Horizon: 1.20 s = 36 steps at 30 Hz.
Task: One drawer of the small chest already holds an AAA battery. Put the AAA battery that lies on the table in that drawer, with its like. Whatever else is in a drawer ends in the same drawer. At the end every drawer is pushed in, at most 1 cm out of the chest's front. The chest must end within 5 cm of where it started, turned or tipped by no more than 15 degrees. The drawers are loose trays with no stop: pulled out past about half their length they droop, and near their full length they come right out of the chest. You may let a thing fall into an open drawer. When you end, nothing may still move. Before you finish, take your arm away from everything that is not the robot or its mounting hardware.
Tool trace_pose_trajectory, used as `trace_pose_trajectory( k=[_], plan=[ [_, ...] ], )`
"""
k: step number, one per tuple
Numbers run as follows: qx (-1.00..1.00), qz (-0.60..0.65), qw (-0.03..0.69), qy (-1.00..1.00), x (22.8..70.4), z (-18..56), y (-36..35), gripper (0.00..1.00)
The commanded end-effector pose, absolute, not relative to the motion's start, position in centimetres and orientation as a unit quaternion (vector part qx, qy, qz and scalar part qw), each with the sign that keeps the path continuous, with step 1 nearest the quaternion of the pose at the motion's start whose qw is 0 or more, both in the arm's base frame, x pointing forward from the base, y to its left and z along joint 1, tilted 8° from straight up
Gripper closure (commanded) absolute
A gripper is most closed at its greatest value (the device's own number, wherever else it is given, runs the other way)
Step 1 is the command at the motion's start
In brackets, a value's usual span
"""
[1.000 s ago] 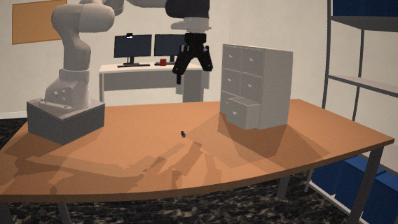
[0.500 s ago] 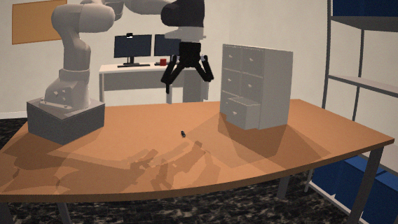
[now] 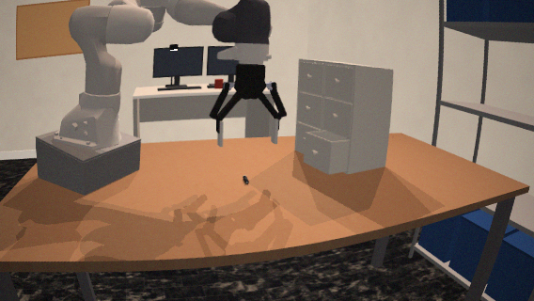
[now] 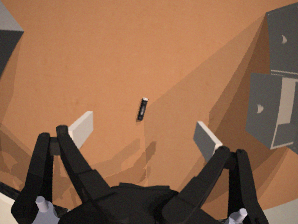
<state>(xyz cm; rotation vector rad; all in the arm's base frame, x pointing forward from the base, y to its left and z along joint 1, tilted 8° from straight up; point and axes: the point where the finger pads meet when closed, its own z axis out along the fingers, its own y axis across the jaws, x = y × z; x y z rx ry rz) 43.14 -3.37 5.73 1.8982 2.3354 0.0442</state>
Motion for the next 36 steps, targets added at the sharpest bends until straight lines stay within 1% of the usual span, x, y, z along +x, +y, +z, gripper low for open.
trace_pose_trajectory(
  k=[1, 30, 31, 36],
  plan=[
    [0.673, 0.017, 0.069, 0.736, 43.12, 5.47, -3.68, 0.0],
    [0.687, 0.018, 0.069, 0.723, 42.93, 5.01, -3.81, 0.0],
    [0.687, 0.018, 0.069, 0.723, 42.93, 5.01, -3.81, 0.85],
    [0.687, 0.018, 0.069, 0.723, 42.93, 5.01, -3.81, 0.85]
  ],
)
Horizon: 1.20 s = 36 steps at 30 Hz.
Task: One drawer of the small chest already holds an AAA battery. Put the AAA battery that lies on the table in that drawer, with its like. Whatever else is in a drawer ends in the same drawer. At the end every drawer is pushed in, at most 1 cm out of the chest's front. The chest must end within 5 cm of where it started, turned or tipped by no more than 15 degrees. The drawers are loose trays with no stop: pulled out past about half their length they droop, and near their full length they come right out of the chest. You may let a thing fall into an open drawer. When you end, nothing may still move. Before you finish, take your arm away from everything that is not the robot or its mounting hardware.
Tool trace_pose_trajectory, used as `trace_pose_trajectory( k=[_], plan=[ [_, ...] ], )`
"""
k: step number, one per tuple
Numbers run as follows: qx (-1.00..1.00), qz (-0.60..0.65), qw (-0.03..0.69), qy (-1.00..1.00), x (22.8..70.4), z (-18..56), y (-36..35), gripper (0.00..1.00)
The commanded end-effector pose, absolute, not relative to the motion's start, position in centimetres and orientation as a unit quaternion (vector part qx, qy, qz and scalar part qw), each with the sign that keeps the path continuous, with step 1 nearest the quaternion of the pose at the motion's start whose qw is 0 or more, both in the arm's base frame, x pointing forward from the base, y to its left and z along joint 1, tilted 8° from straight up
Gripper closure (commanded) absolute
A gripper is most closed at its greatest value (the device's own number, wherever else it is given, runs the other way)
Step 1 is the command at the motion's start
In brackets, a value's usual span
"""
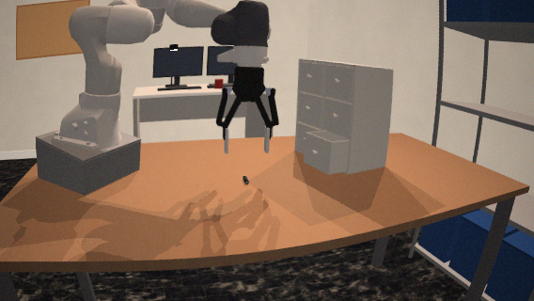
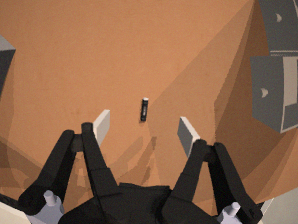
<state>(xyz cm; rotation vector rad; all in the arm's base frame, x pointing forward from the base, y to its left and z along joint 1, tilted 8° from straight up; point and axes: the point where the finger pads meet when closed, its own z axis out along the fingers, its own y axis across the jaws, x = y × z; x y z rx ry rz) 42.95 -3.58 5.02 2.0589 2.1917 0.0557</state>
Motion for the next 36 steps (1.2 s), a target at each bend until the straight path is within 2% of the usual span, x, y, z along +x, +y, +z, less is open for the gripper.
trace_pose_trajectory(
  k=[1, 20, 36],
  plan=[
    [0.687, 0.018, 0.069, 0.723, 42.9, 5.0, -3.8, 0.85],
    [0.687, 0.018, 0.069, 0.723, 43.0, 4.8, -3.8, 0.85],
    [0.687, 0.018, 0.069, 0.723, 43.3, 1.9, -4.0, 0.85]
  ],
)
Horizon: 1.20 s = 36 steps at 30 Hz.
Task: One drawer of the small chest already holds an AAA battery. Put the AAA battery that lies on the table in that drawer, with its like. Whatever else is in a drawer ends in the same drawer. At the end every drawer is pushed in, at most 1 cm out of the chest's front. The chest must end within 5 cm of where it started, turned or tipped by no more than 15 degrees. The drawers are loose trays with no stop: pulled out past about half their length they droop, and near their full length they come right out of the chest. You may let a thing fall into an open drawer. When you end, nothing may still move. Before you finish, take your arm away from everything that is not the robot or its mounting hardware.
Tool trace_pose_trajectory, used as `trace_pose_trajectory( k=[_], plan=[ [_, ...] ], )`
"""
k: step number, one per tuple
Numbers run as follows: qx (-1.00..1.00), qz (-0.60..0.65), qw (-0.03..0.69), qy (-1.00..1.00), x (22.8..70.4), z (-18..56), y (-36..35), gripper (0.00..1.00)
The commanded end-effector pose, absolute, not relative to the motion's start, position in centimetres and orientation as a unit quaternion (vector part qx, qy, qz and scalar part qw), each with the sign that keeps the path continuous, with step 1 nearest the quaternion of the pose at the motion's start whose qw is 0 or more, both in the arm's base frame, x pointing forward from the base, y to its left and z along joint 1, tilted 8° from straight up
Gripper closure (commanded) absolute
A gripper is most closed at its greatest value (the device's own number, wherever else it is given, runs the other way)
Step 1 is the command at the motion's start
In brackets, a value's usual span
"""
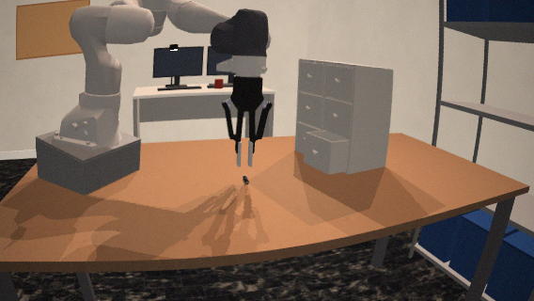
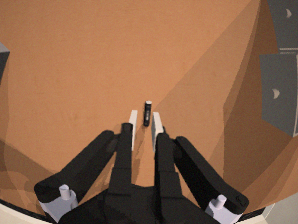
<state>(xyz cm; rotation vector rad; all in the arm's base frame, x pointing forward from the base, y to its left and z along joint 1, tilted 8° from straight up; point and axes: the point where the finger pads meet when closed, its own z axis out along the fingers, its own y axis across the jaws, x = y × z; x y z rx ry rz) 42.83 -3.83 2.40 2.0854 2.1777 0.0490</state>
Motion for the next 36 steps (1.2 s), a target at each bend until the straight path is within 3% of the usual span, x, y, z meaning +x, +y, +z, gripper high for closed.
trace_pose_trajectory(
  k=[1, 36],
  plan=[
    [0.687, 0.018, 0.069, 0.723, 43.4, 1.7, -4.0, 0.85],
    [0.687, 0.018, 0.069, 0.723, 43.6, -0.1, -4.2, 0.85]
  ],
)
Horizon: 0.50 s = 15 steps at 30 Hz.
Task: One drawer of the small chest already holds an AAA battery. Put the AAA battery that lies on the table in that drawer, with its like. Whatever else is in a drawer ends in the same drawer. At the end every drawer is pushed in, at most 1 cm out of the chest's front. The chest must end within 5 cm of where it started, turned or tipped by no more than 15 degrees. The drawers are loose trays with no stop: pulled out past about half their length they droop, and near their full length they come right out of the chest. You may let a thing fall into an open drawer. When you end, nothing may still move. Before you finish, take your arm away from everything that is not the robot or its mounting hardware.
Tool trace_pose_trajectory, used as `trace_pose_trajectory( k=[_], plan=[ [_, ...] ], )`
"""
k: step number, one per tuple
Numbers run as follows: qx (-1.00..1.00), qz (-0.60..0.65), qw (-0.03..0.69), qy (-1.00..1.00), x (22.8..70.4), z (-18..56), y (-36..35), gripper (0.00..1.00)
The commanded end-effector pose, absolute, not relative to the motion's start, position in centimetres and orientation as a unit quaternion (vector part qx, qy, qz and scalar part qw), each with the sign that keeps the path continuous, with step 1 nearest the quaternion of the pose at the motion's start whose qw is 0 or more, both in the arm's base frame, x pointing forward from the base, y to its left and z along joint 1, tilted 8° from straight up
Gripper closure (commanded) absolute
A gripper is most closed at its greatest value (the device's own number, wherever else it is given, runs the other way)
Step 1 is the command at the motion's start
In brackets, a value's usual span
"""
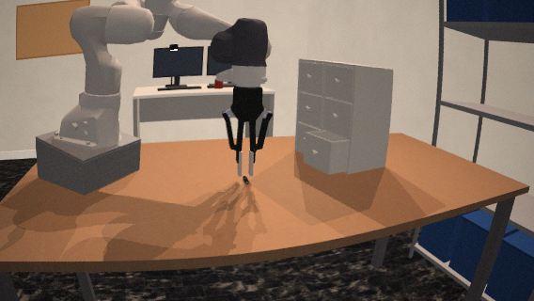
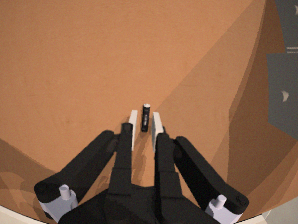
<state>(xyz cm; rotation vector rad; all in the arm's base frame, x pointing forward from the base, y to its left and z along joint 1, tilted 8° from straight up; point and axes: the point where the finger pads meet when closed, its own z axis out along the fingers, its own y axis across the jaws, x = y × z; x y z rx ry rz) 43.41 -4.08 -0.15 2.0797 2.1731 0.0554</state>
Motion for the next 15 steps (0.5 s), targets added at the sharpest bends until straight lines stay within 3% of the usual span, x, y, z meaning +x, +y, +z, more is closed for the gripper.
trace_pose_trajectory(
  k=[1, 15],
  plan=[
    [0.687, 0.018, 0.069, 0.723, 43.58, -0.13, -4.17, 0.85],
    [0.687, 0.018, 0.069, 0.723, 43.76, -0.1, -4.27, 0.85]
  ],
)
